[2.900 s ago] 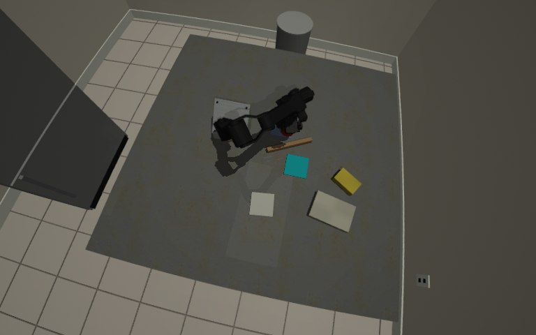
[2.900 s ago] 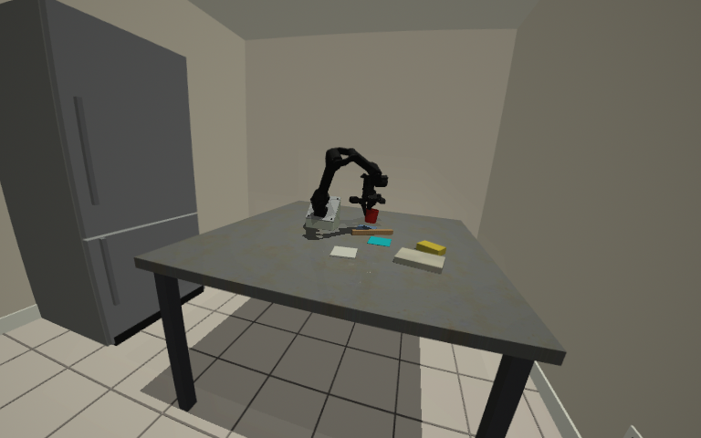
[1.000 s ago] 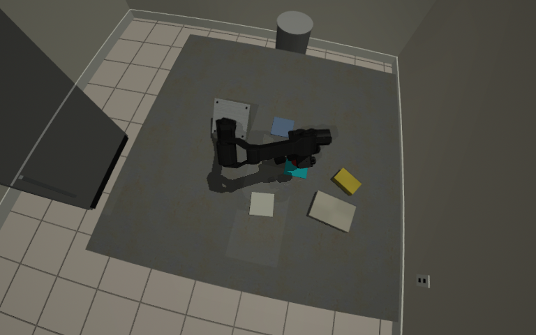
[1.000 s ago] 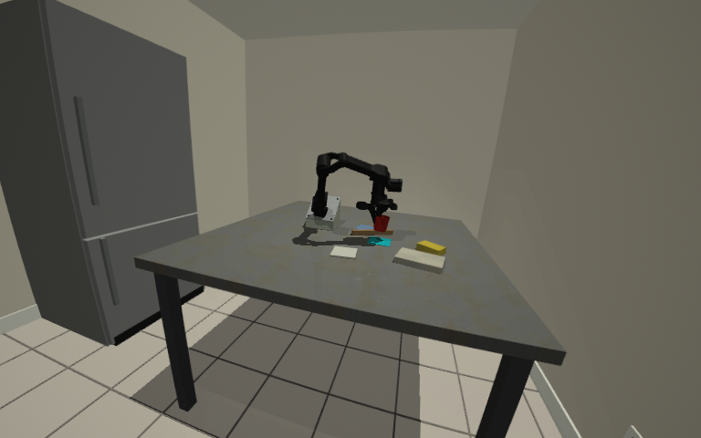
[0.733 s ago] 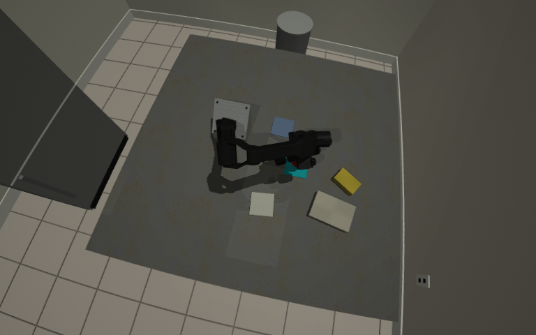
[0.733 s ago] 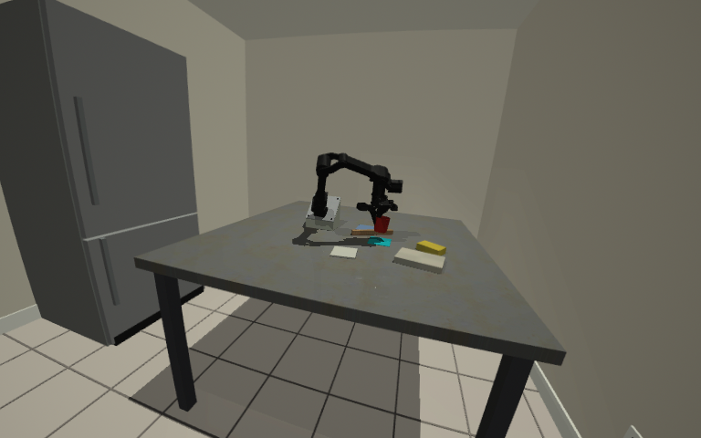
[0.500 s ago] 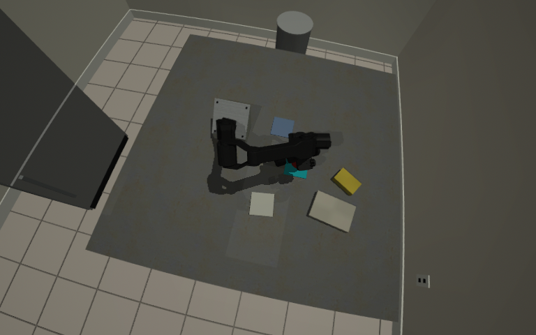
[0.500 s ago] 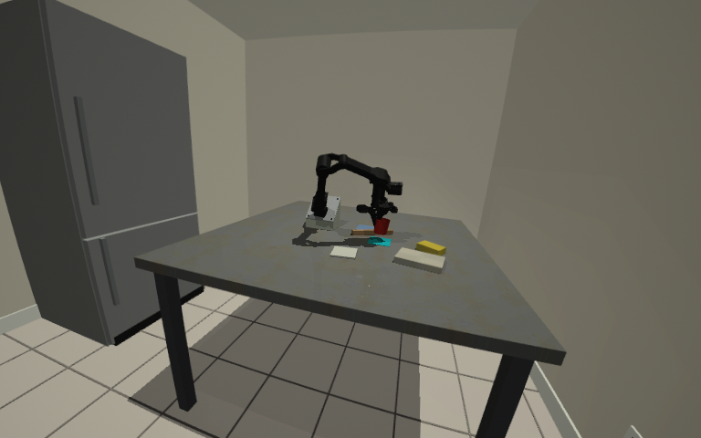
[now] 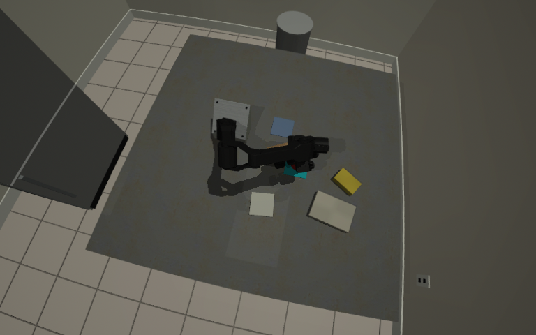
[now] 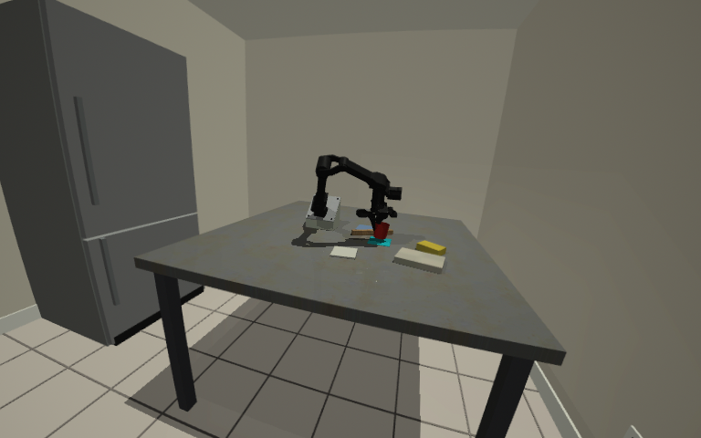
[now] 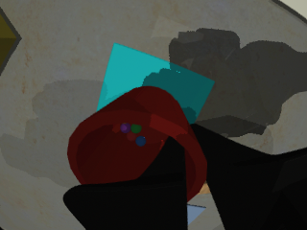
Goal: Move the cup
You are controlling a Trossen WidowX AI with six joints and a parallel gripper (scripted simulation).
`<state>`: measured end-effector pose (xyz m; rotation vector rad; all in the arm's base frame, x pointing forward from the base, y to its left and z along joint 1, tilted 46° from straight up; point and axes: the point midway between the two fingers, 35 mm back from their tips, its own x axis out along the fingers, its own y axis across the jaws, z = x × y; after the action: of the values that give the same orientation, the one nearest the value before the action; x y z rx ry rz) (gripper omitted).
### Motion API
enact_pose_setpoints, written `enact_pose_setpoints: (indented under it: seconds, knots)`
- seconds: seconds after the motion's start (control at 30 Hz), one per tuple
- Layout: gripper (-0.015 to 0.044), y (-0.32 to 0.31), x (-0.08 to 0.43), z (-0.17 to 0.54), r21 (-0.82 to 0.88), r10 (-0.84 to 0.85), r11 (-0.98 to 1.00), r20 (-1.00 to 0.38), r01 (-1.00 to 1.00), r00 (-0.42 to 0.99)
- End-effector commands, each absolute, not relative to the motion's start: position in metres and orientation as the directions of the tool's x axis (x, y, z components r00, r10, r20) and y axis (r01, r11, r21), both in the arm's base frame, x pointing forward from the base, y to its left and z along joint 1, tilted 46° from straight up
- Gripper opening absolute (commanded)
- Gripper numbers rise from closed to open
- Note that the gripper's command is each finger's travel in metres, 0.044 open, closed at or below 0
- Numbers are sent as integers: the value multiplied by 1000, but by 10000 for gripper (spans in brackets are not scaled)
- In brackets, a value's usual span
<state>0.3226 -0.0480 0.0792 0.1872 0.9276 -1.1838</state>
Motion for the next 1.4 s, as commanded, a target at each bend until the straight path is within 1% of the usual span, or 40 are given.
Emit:
enact_pose_setpoints:
  seconds: [0.0, 0.67, 0.83, 1.37]
  knots:
    - [0, -54, 321, 74, -336, -713, 407, -698, 849, 65]
    - [0, -56, 322, 72, -330, -710, 407, -701, 852, 68]
    - [128, -56, 322, 72, -330, -710, 407, -701, 852, 68]
    - [128, -48, 322, 80, -331, -709, 408, -702, 851, 67]
